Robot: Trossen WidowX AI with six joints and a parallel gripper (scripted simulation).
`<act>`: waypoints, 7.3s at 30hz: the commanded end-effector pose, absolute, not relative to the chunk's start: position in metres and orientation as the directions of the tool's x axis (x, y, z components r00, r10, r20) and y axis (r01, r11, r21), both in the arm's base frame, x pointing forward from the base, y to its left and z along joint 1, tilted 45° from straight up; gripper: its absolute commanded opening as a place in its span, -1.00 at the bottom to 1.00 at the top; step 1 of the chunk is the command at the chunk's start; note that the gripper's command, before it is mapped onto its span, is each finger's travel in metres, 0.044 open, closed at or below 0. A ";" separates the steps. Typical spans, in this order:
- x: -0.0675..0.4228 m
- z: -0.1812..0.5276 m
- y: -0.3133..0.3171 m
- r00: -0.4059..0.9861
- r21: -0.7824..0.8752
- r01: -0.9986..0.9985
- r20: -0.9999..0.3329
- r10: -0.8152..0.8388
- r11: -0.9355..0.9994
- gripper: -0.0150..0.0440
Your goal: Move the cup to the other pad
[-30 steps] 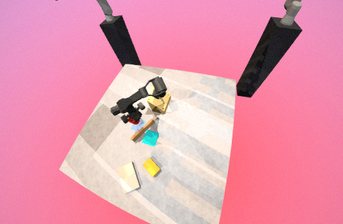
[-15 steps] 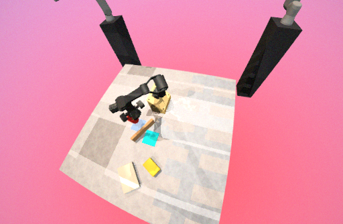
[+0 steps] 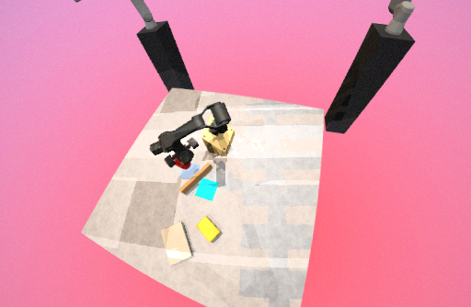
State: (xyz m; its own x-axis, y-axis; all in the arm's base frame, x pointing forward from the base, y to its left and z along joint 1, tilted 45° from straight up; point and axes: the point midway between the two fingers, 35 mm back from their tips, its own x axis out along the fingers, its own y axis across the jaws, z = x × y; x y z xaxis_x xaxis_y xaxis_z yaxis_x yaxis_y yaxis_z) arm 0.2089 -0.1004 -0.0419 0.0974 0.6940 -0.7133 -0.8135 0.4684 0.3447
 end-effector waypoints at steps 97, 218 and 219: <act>0.303 0.029 0.021 0.099 0.340 -0.818 -0.712 0.695 0.465 -0.49; 0.289 0.081 -0.028 0.099 0.348 -0.813 -0.708 0.699 0.468 1.00; 0.289 0.081 -0.028 0.099 0.348 -0.813 -0.708 0.699 0.468 1.00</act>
State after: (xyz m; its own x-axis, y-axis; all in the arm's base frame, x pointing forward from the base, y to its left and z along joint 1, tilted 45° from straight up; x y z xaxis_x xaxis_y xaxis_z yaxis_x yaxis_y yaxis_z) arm 0.2886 -0.0277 0.0812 0.0983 0.6988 -0.7086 -0.8139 0.4661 0.3468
